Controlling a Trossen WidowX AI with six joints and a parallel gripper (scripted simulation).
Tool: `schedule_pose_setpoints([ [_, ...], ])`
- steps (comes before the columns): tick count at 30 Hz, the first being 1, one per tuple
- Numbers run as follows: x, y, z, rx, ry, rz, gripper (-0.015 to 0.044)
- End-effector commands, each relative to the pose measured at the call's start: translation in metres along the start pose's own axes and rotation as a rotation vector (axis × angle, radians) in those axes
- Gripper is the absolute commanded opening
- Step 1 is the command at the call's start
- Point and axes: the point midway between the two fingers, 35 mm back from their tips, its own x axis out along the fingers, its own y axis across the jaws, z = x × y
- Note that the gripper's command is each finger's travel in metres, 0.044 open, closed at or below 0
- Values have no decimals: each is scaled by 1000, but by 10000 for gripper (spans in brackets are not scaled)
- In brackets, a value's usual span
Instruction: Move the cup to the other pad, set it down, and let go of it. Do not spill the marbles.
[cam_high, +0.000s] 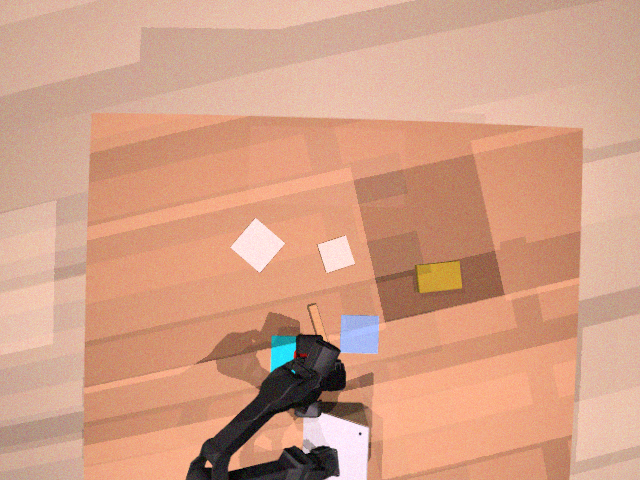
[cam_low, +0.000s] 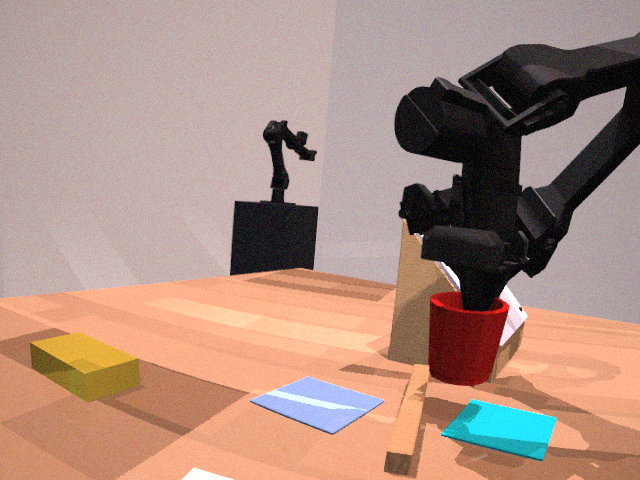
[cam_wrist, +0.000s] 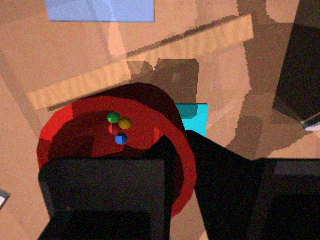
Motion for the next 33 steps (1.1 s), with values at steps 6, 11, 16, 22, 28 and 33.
schedule_pose_setpoints([
  [6, 1, -6, -15, 7, 6, -3, 0],
  [11, 1, -9, -24, 8, 6, -4, 0],
  [16, 1, -12, -32, 8, 6, -4, 0],
  [22, 1, -17, -42, 8, 7, -4, 0],
  [28, 2, -20, -49, 8, 8, -4, 0],
  [33, 7, -20, -49, 8, 7, -4, 0],
])
